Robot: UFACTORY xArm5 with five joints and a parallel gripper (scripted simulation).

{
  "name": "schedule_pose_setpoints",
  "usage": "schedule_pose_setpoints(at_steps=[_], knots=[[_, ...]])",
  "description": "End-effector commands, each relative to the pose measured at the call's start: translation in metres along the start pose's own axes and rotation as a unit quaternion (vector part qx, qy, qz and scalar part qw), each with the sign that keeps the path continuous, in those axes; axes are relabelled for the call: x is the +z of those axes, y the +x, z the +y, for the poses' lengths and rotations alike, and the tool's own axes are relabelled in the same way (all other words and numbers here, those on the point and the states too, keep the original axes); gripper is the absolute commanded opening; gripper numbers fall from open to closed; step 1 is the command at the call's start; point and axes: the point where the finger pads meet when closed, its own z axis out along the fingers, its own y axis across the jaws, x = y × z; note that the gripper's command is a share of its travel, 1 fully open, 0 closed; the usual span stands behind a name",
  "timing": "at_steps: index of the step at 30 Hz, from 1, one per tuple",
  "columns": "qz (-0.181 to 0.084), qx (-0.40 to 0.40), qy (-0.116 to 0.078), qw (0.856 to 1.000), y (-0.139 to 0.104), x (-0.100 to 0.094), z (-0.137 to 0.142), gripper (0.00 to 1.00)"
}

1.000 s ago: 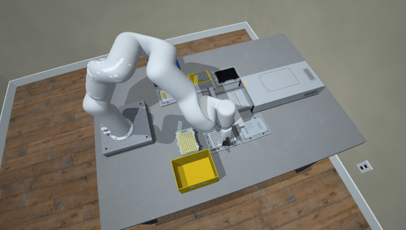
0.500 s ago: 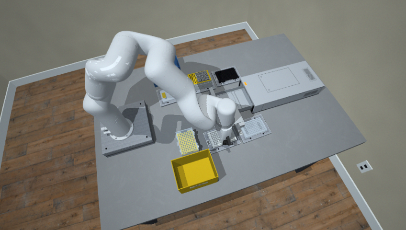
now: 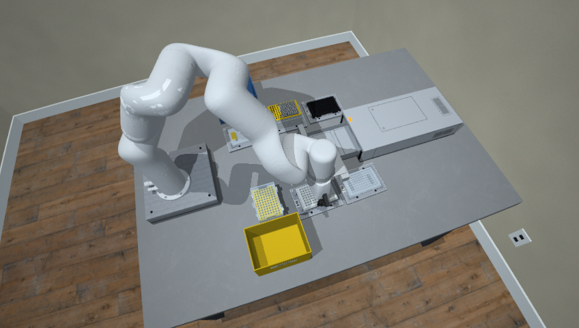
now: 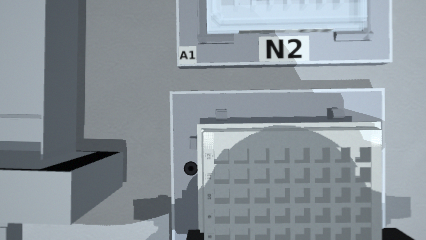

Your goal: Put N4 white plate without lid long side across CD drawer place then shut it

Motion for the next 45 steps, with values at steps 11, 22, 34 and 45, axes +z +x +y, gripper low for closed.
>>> schedule_pose_setpoints(at_steps=[11, 22, 34, 45], knots=[[0.002, 0.000, -0.002, 1.000, 0.002, -0.022, 0.001, 0.00], [0.002, 0.000, -0.002, 1.000, 0.002, -0.040, 0.001, 0.00], [0.002, 0.000, -0.002, 1.000, 0.002, -0.057, 0.001, 0.00], [0.002, 0.000, -0.002, 1.000, 0.001, -0.072, 0.000, 0.00]])
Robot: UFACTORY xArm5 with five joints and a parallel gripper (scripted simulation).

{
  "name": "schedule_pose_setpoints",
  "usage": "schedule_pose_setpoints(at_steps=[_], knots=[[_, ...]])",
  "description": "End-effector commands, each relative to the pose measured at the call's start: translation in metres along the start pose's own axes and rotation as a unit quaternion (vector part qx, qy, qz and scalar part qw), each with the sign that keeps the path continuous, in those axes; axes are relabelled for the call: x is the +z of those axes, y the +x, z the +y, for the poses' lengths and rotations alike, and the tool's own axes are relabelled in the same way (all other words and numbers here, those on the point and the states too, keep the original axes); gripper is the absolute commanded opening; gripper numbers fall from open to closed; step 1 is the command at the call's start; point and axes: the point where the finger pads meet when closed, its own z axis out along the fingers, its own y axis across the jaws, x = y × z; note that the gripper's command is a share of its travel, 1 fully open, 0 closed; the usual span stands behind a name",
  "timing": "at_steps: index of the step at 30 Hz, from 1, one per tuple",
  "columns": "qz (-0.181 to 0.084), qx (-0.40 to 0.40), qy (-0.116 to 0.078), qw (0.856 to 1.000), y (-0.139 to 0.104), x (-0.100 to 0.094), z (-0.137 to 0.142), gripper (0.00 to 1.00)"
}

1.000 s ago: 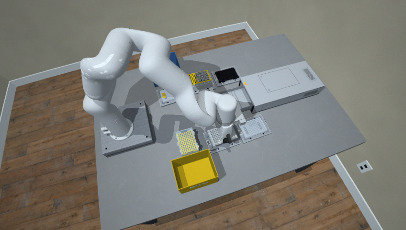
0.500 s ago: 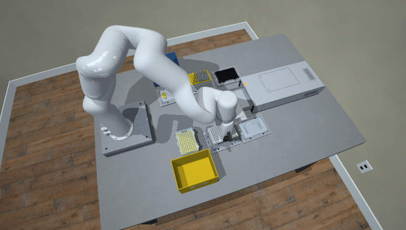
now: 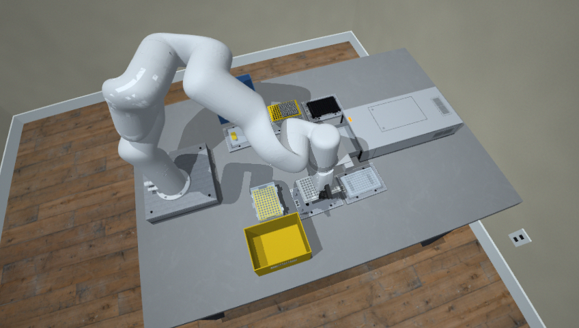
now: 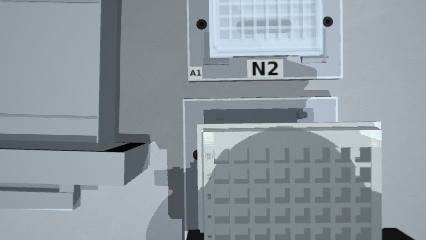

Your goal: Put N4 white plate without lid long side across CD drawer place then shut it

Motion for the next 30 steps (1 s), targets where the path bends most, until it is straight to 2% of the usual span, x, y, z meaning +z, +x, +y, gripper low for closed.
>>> schedule_pose_setpoints(at_steps=[1, 24, 30], knots=[[0.001, 0.000, -0.002, 1.000, 0.001, -0.007, 0.000, 0.00], [0.001, 0.000, -0.002, 1.000, 0.001, -0.042, 0.000, 0.00], [0.001, 0.000, -0.002, 1.000, 0.001, -0.042, 0.000, 0.00]])
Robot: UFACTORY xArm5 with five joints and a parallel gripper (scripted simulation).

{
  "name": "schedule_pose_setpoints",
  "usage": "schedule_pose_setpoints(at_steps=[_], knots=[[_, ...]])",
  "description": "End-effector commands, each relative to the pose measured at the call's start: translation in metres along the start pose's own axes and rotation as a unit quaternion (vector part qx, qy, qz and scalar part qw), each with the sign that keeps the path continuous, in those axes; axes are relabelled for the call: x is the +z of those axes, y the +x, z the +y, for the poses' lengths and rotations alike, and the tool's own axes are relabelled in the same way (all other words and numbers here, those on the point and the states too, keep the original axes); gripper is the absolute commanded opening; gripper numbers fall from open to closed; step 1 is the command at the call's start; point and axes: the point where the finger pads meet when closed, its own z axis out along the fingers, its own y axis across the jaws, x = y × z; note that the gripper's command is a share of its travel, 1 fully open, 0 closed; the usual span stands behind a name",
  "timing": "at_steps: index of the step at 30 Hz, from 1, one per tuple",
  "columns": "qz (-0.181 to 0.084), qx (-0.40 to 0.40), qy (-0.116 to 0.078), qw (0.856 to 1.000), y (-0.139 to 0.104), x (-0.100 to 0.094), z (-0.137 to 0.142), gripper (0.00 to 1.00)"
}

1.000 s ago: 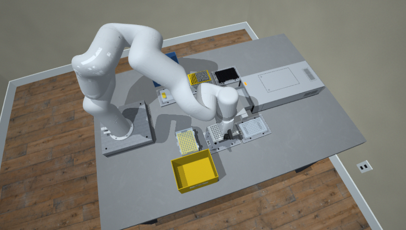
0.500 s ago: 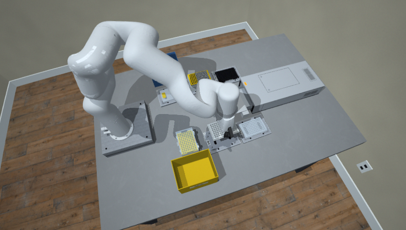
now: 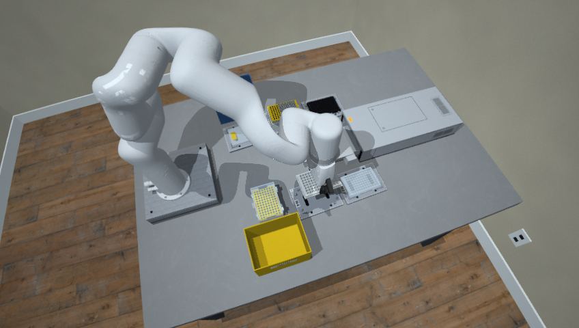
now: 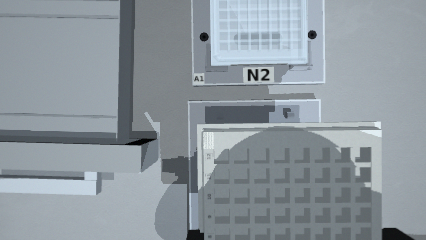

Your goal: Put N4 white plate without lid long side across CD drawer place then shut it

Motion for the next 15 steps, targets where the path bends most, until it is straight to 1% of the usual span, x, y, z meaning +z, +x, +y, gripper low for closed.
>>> schedule_pose_setpoints(at_steps=[1, 5, 10, 15], knots=[[0.001, 0.000, -0.002, 1.000, 0.001, -0.002, 0.000, 0.00], [0.001, 0.000, -0.002, 1.000, 0.001, -0.002, 0.000, 0.00], [0.001, -0.083, -0.002, 0.997, 0.008, -0.002, -0.011, 0.00], [0.001, -0.166, -0.002, 0.986, 0.015, -0.002, -0.022, 0.00]])
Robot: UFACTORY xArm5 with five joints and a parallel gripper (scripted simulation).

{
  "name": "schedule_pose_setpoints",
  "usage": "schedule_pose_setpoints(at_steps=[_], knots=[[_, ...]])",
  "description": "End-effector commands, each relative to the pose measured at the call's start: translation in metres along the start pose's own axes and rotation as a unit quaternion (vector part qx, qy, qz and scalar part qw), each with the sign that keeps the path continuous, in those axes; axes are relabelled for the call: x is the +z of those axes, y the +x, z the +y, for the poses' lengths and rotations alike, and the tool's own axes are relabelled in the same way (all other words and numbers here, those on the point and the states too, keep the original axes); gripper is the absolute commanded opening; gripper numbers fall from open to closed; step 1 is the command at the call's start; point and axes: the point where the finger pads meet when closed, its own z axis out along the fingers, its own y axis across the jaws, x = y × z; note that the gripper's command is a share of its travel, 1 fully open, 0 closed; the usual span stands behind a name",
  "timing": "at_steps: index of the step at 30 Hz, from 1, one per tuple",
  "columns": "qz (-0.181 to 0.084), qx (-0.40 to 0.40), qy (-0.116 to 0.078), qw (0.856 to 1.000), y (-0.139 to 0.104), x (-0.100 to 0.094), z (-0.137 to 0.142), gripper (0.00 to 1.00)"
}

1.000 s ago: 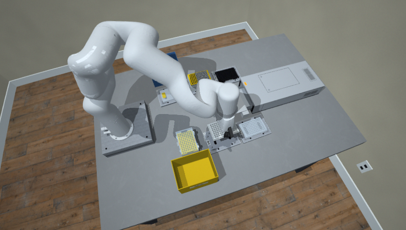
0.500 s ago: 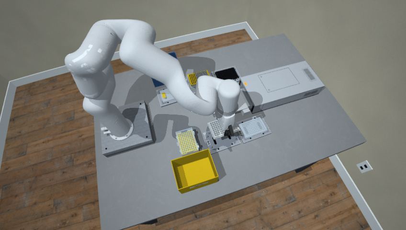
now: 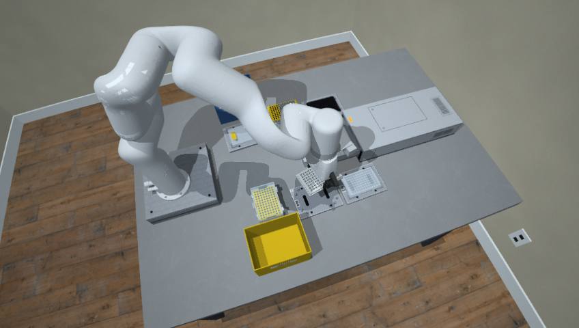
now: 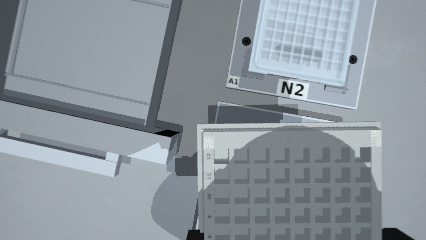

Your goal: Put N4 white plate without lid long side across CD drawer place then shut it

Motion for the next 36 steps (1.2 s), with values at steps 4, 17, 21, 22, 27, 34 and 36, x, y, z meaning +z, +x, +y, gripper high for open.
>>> schedule_pose_setpoints(at_steps=[4, 17, 21, 22, 27, 34, 36], knots=[[0.000, -0.122, -0.002, 0.993, 0.014, -0.001, -0.013, 0.00], [0.000, -0.317, -0.002, 0.948, 0.036, -0.001, -0.037, 0.00], [0.000, -0.364, -0.002, 0.931, 0.041, -0.001, -0.043, 0.00], [0.000, -0.364, -0.002, 0.931, 0.041, -0.001, -0.043, 0.00], [0.000, -0.440, -0.002, 0.898, 0.050, -0.001, -0.053, 0.00], [0.000, -0.542, -0.002, 0.841, 0.063, -0.001, -0.066, 0.00], [0.000, -0.569, -0.002, 0.822, 0.067, -0.001, -0.070, 0.00]])
